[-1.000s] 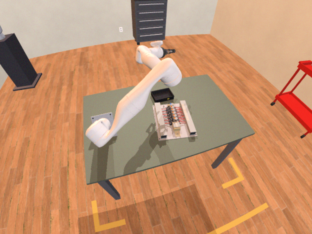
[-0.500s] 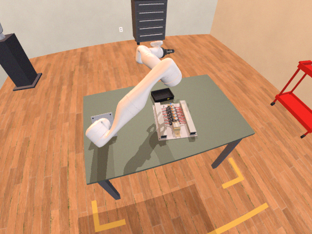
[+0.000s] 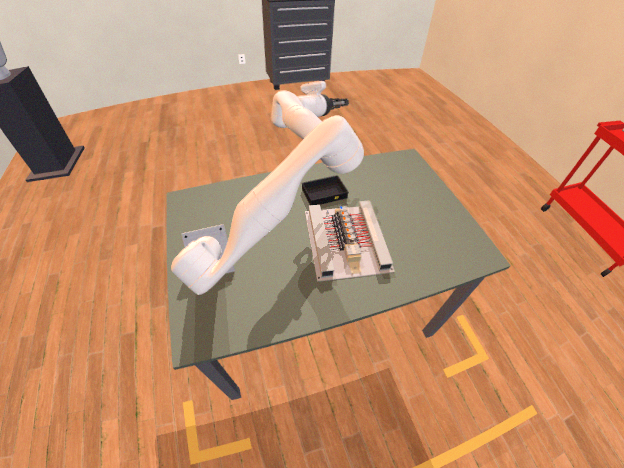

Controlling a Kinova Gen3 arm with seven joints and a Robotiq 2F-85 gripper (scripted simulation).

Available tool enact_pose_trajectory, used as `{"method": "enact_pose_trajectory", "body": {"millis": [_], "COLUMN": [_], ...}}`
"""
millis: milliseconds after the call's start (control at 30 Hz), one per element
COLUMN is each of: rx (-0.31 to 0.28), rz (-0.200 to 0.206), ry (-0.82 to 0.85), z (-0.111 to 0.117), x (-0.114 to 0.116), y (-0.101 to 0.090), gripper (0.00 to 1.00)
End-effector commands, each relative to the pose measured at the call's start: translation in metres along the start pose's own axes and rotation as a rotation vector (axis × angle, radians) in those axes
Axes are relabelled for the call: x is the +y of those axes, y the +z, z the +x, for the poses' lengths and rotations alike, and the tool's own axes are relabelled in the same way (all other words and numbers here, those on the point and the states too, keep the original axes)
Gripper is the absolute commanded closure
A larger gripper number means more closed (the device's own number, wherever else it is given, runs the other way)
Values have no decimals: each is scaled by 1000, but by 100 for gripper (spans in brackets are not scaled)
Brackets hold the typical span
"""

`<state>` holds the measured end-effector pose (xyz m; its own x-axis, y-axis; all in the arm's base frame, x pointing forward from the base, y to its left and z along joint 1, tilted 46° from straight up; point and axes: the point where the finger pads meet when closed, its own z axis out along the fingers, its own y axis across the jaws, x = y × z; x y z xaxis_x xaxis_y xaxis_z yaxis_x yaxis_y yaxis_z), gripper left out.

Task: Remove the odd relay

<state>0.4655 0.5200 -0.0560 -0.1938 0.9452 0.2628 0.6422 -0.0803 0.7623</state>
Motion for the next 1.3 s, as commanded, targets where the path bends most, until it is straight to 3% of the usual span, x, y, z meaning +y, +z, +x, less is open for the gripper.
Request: {"method": "enact_pose_trajectory", "body": {"millis": [0,1267], "rx": [2,-5], "rz": [-1,-3], "ry": [0,-3], "z": [2,-1], "x": [1,3], "y": [-1,0], "gripper": [39,39]}}
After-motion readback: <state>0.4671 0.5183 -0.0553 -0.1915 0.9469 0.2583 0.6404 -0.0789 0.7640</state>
